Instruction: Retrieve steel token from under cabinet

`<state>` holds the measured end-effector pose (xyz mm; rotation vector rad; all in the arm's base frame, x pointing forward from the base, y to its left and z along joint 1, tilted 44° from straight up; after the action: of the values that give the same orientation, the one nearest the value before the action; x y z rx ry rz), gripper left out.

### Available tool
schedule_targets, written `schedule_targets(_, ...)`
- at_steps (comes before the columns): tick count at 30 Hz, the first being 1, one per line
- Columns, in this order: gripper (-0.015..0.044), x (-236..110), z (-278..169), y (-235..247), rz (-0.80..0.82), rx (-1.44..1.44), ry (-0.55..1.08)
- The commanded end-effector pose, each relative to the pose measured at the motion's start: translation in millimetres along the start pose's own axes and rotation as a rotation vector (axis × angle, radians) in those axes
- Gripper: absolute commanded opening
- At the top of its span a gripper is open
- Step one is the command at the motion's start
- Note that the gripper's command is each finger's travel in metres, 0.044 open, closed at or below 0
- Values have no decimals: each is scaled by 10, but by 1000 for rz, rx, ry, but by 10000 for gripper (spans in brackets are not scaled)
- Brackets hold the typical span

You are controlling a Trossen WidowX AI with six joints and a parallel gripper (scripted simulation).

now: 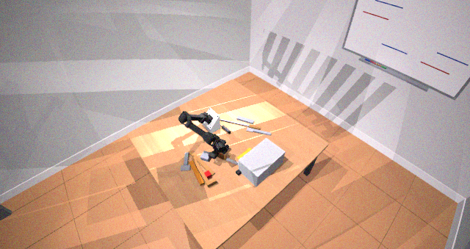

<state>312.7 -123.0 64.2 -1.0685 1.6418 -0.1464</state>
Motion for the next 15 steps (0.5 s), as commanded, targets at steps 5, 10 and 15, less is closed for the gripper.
schedule_targets(5,0,9,-132,25,1,-4,8)
schedule_targets(10,0,8,-194,33,1,-4,9)
schedule_targets(15,0,8,-257,40,1,-5,9)
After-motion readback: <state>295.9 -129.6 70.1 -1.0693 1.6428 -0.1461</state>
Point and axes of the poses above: the point midway between the two fingers, 35 mm back from their tips, its own x axis out along the fingers, its own y axis across the jaws, z = x × y, the point moved 1 cm from there along -x, back along the fingers, and after that the axes turned 10 degrees about -x, right-handed, at the moved point
